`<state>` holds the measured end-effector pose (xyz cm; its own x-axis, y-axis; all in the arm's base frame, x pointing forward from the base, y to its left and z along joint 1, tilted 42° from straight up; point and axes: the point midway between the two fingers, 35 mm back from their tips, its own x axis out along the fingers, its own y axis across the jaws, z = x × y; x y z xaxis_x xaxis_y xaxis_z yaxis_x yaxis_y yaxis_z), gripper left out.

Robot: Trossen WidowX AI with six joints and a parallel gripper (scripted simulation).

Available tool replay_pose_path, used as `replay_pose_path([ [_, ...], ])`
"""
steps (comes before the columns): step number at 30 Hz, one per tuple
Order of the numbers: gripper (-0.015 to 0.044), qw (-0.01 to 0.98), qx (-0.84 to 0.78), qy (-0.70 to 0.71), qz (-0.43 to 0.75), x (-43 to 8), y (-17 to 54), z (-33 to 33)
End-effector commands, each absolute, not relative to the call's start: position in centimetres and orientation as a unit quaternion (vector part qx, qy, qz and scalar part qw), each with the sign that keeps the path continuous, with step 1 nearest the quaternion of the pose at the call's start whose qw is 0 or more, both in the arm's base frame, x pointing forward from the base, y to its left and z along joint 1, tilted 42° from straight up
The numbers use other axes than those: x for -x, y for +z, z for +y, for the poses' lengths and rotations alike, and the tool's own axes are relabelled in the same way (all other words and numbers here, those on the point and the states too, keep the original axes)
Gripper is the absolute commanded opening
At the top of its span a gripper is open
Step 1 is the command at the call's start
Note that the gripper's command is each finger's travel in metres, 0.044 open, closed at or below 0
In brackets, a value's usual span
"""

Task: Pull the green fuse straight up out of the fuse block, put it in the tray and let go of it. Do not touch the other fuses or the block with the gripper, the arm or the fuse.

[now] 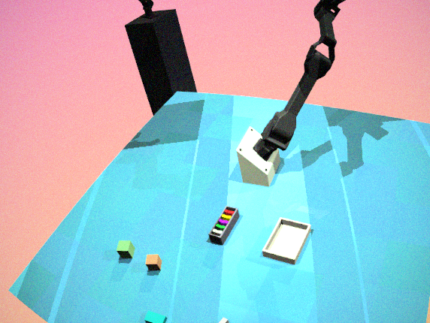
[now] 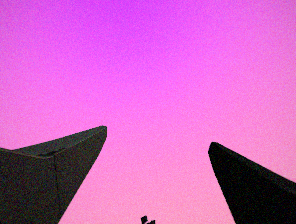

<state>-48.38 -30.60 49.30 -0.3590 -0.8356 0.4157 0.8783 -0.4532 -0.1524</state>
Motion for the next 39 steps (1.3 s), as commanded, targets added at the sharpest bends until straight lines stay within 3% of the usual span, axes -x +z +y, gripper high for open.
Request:
replay_pose_path([
  [1,0.0374,0.523,0.219,-0.822,-0.05,48.3,49.2,-30.8],
  [13,0.0074,0.64,0.031,-0.759,-0.12,39.6,41.5,-45.1],
  [26,0.0074,0.718,-0.186,-0.657,-0.136,24.4,32.4,-55.7],
  [39,0.0074,0.742,-0.387,-0.54,-0.087,6.1,23.7,-59.1],
])
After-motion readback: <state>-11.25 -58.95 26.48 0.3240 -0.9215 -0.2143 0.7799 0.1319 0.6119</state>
